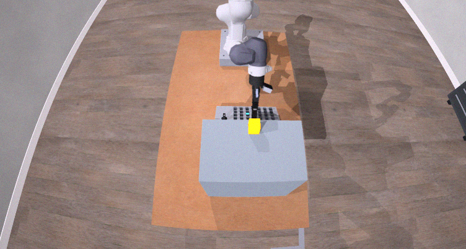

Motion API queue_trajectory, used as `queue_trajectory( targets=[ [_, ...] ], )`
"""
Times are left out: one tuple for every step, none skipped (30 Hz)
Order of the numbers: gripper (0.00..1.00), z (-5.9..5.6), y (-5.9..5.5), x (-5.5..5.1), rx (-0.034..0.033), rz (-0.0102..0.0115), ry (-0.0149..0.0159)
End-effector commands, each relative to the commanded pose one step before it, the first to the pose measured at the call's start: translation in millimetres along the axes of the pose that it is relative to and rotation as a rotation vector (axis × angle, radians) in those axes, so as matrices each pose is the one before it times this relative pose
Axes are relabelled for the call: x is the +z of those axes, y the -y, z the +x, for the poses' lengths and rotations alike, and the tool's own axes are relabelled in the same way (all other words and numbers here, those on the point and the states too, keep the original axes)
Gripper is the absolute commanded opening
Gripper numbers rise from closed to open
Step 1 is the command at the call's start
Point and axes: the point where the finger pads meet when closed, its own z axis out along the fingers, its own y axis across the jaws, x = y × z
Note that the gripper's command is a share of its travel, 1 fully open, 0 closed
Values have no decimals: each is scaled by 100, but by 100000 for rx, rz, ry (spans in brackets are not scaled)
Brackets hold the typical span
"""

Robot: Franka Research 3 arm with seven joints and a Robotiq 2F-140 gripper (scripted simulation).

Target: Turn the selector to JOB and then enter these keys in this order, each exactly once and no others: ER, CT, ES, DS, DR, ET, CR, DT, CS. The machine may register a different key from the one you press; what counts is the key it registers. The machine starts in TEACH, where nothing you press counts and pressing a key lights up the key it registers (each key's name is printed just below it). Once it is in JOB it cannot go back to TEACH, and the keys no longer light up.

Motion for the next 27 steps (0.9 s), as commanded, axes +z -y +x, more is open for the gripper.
queue_trajectory(
  targets=[
    [10,107,77,68,330,90,-286],
    [10,0,0,0,0,0,0],
    [10,0,0,0,0,0,0],
    [10,0,0,0,0,0,0],
    [10,0,0,0,0,0,0],
    [10,0,0,0,0,0,0],
    [10,0,0,0,0,0,0],
    [10,0,0,0,0,0,0],
    [10,0,0,0,0,0,0],
    [10,0,0,0,0,0,0],
    [10,0,0,0,0,0,0],
    [10,0,0,0,0,0,0],
    [10,0,0,0,0,0,0],
    [10,0,0,0,0,0,0],
    [10,0,0,0,0,0,0],
    [10,0,0,0,0,0,0],
    [10,0,0,0,0,0,0],
    [10,0,0,0,0,0,0],
    [10,0,0,0,0,0,0],
    [10,0,0,0,0,0,0],
    [10,0,0,0,0,0,0],
    [10,0,0,0,0,0,0],
    [10,0,0,0,0,0,0],
    [10,0,0,0,0,0,0],
    [10,0,0,0,0,0,0],
    [10,0,0,0,0,0,0],
    [10,0,0,-1,0,0,0]
  ],
)
